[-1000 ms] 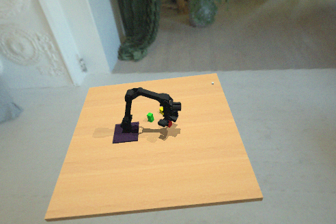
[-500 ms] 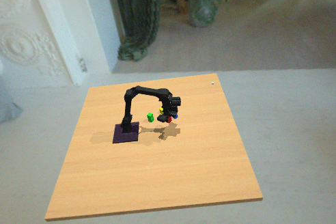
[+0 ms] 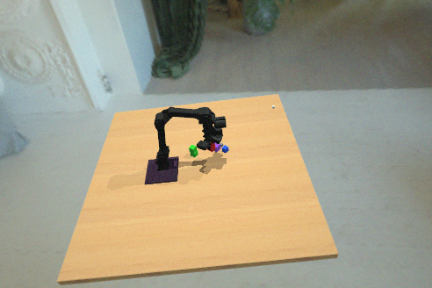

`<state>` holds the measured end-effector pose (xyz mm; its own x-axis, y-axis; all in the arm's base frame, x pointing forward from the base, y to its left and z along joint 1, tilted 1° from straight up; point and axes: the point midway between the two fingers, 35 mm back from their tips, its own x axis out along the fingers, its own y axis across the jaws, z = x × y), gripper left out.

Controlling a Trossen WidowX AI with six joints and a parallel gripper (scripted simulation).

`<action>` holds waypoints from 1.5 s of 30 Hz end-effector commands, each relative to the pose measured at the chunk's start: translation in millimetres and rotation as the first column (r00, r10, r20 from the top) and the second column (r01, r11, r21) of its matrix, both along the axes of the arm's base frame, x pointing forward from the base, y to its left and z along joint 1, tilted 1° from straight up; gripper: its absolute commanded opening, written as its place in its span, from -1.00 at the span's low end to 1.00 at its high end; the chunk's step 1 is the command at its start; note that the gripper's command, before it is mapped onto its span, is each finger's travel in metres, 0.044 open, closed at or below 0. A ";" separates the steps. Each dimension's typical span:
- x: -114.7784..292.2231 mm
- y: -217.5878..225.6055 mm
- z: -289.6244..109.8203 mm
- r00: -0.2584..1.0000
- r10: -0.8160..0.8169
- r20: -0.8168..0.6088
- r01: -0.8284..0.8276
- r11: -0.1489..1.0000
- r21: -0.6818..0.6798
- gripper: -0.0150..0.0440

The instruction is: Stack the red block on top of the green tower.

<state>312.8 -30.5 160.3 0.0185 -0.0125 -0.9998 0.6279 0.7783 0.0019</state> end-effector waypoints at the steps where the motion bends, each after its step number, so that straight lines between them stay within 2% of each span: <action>1: -19.0 25.3 1.8 1.000 -0.003 -0.002 0.003 1.000 0.007 -0.49; 12: -69.7 72.9 -0.5 1.000 -0.002 -0.006 0.002 1.000 0.011 -0.49; 23: -119.4 101.1 -10.1 1.000 -0.004 -0.010 0.004 1.000 0.012 -0.49; 28: -120.2 101.4 -11.0 1.000 -0.004 -0.010 0.004 1.000 0.012 -0.49; 45: -118.5 101.8 -55.6 1.000 -0.004 -0.010 0.004 1.000 0.012 -0.49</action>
<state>195.5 70.9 117.5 0.0141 -0.0036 -0.9999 0.6273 0.7787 0.0061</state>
